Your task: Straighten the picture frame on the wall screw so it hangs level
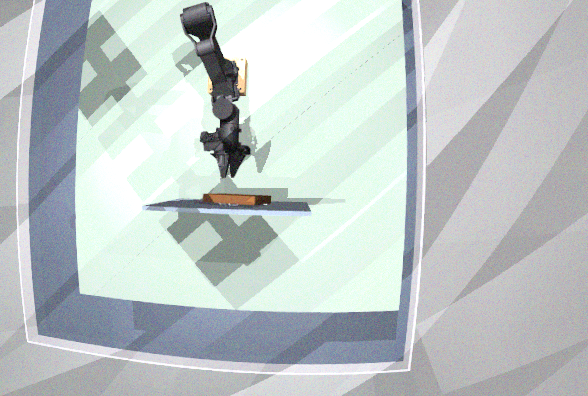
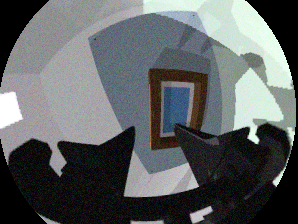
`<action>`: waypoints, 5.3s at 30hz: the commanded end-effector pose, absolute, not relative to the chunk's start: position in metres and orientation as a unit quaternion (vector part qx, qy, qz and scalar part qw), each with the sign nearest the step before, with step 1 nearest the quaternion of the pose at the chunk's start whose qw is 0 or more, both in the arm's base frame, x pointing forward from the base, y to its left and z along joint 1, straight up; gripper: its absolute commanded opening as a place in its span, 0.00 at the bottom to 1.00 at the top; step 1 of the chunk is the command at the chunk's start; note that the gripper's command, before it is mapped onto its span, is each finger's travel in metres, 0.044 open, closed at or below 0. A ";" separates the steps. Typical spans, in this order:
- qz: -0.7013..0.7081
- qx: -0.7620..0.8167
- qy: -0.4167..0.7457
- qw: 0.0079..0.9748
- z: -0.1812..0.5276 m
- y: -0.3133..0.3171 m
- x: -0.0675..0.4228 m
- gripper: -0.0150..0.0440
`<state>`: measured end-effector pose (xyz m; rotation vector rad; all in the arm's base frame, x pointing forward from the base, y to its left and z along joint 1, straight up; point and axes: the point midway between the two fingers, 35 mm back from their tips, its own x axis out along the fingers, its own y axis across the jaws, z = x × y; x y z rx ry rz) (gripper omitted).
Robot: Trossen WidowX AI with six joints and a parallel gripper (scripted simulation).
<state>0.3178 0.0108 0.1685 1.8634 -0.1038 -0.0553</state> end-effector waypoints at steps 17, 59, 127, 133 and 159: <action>-0.022 0.806 -0.048 0.590 0.162 0.007 0.344 0.69; -0.020 0.806 -0.049 0.590 0.163 0.003 0.384 0.69; -0.020 0.806 -0.049 0.590 0.170 0.001 0.383 0.25; -0.020 0.806 -0.049 0.590 0.171 0.000 0.383 0.25; -0.020 0.806 -0.049 0.590 0.174 -0.001 0.383 0.25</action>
